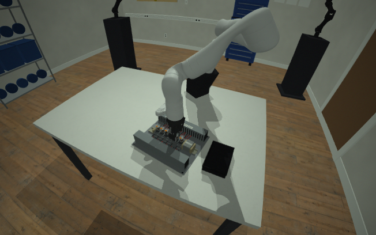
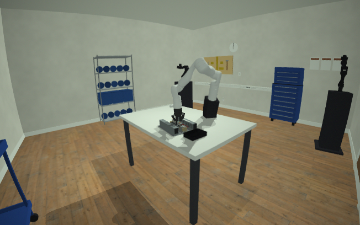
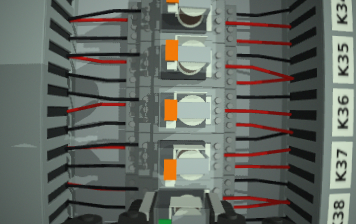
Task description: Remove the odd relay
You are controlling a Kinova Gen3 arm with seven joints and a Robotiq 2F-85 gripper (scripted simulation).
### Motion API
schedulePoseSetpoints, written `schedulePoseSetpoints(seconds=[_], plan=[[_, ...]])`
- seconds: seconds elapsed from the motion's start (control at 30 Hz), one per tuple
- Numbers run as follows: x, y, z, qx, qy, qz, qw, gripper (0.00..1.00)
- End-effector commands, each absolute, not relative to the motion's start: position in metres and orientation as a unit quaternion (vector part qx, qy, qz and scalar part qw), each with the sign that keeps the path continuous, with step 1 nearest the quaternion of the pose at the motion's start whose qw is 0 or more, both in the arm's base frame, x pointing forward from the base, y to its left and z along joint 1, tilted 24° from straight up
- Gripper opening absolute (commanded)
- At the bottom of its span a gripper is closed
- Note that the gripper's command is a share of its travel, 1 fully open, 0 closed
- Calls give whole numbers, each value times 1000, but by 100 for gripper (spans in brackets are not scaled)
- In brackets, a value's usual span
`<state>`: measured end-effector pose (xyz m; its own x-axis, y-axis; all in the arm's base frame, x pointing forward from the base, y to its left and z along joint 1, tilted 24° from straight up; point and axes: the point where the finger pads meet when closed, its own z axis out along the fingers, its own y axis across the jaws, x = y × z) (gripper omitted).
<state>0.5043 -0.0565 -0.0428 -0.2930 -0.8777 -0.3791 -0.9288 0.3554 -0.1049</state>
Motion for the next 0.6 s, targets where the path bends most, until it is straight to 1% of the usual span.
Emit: schedulePoseSetpoints(seconds=[0.0,0.57], plan=[[505,-57,-42,-563,801,67,190,0],[504,-57,-42,-561,802,56,197,0]])
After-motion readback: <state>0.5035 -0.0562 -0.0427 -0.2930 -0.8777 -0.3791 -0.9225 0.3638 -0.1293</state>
